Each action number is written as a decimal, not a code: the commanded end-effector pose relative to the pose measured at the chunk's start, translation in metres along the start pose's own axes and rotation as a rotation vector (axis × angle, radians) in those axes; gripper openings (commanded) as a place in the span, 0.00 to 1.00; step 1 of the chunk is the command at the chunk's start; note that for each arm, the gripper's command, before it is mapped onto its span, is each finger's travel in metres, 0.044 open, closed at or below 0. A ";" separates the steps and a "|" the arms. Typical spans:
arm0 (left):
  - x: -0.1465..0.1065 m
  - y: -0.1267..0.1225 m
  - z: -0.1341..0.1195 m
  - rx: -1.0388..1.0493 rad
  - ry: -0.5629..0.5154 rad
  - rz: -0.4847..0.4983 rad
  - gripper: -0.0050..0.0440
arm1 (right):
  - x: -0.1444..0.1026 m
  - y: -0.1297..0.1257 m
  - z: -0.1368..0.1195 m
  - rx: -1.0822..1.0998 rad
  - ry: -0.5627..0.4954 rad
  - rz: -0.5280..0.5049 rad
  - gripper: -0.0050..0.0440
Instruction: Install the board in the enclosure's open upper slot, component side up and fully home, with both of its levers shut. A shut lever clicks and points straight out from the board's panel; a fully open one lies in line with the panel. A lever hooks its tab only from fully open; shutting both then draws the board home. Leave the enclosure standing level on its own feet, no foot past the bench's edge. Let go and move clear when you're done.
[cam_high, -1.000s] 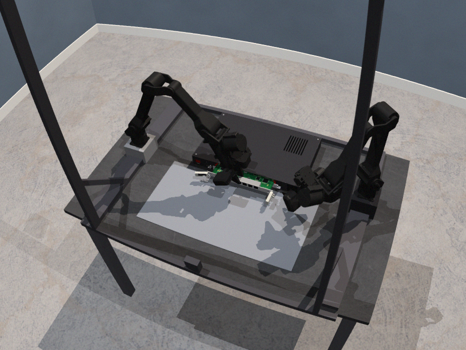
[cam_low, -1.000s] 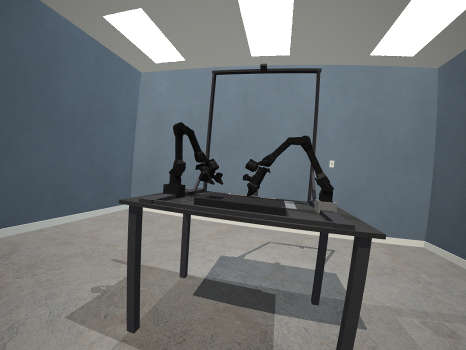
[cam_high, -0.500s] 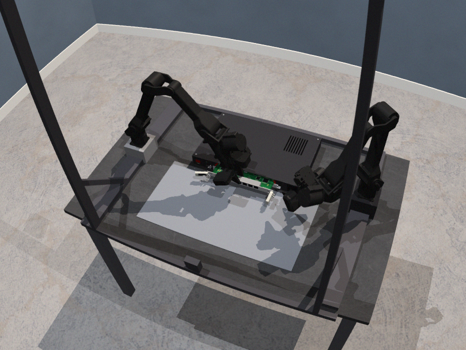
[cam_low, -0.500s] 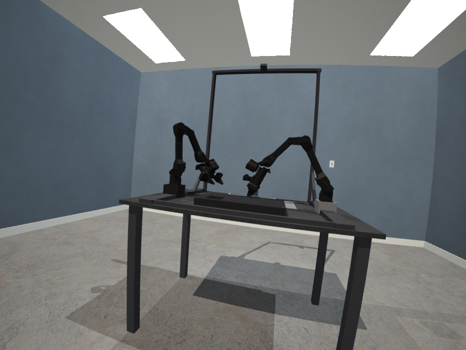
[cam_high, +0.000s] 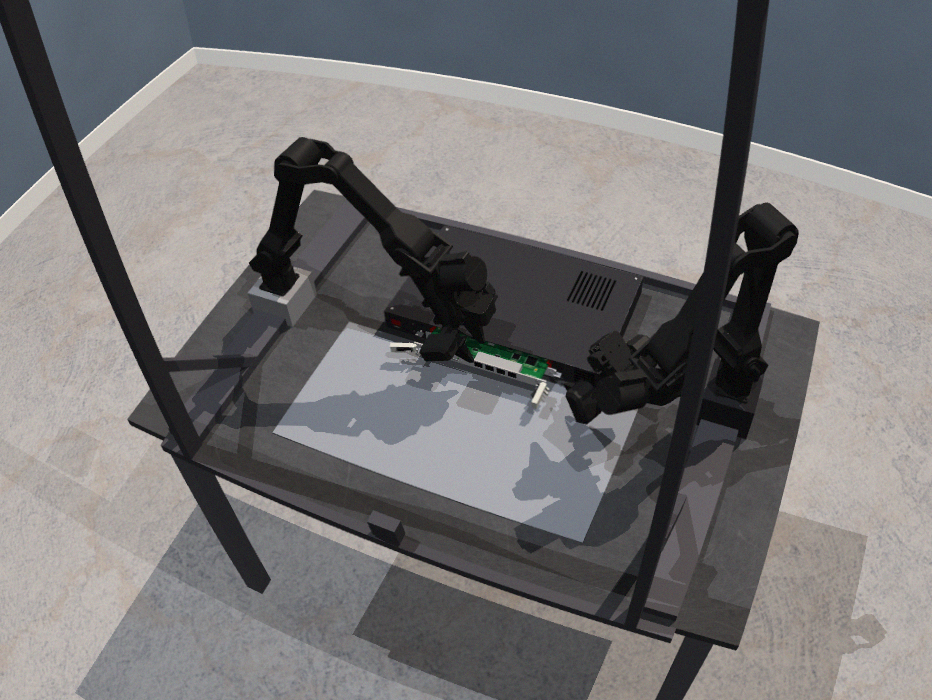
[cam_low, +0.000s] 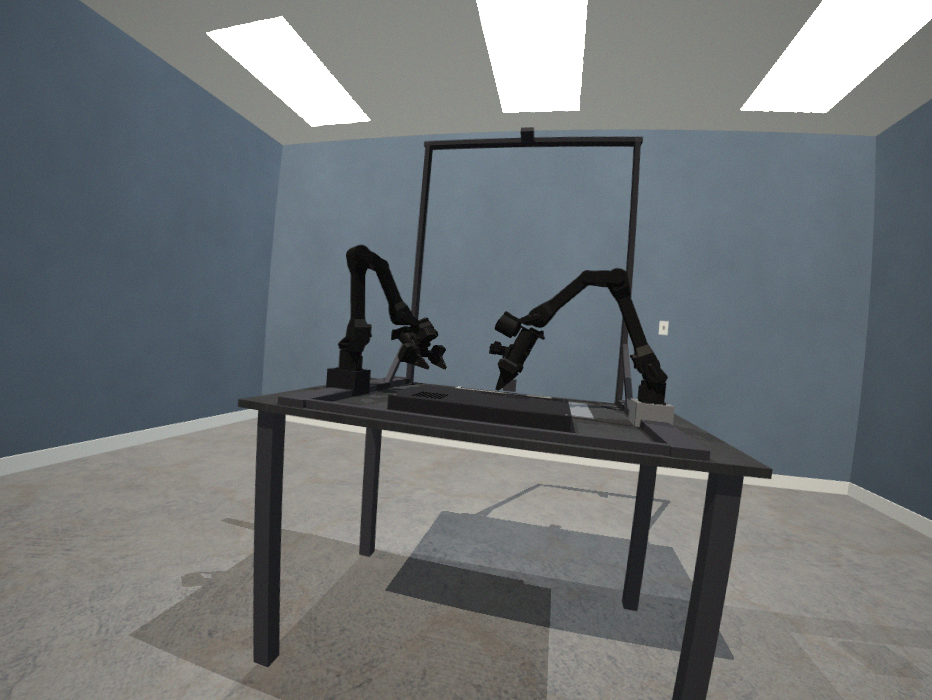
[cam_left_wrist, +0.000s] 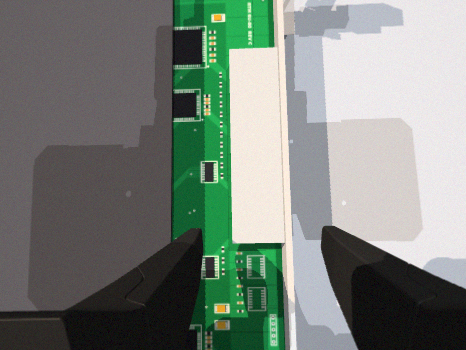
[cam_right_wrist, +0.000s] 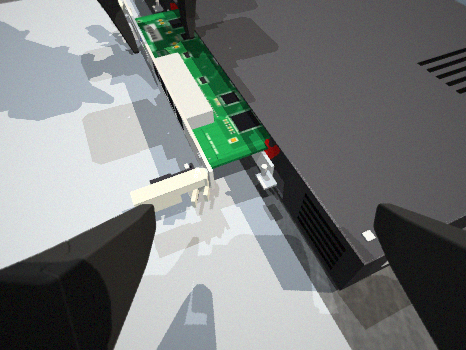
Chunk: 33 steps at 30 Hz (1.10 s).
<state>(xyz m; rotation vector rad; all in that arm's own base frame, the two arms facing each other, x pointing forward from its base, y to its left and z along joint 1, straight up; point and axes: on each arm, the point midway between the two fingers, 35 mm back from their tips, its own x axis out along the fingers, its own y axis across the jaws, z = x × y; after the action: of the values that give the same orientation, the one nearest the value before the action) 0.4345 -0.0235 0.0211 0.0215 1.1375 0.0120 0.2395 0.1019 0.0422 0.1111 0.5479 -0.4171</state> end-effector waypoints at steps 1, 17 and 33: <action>-0.030 -0.001 0.008 0.002 -0.036 0.003 0.71 | -0.002 0.004 0.004 0.018 -0.007 0.011 0.92; -0.063 -0.024 -0.071 -0.229 0.231 0.013 0.41 | 0.014 0.023 0.005 0.179 0.168 -0.036 0.41; -0.072 -0.030 -0.118 -0.332 0.405 0.054 0.41 | 0.040 0.049 0.014 0.565 0.521 -0.207 0.41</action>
<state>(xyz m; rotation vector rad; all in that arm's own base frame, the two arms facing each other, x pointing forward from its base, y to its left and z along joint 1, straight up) 0.2929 -0.0518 0.0263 -0.2352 1.5561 0.2677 0.2857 0.1227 0.0266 0.6404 0.9115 -0.7041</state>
